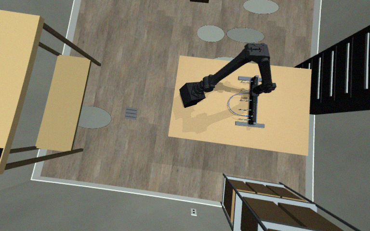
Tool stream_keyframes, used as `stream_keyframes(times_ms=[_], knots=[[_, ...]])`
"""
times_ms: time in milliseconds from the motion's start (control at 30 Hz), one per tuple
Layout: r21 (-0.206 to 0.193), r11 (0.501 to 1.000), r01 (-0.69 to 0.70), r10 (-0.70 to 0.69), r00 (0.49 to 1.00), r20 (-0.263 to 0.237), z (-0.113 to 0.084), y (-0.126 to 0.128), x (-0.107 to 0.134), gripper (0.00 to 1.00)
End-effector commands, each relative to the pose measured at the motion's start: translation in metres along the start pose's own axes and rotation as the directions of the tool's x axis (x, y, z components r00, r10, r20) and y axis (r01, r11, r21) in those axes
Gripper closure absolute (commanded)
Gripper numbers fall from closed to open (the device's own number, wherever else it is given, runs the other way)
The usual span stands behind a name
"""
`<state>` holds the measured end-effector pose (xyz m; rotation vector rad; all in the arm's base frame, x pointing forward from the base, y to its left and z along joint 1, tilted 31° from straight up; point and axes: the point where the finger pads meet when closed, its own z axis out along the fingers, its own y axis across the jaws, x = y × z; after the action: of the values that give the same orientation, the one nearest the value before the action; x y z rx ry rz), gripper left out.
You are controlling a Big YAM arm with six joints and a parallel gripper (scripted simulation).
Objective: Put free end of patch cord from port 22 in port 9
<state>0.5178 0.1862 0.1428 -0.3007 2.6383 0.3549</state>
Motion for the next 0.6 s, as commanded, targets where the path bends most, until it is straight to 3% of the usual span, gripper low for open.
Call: stream_keyframes(times_ms=[0, 567], knots=[[-0.003, 1.000, 0.011, -0.011, 0.999, 0.032, -0.0086, 0.0019, -0.0236, 1.00], [-0.002, 1.000, 0.009, -0.008, 0.999, 0.034, -0.0093, 0.0000, -0.0249, 1.00]])
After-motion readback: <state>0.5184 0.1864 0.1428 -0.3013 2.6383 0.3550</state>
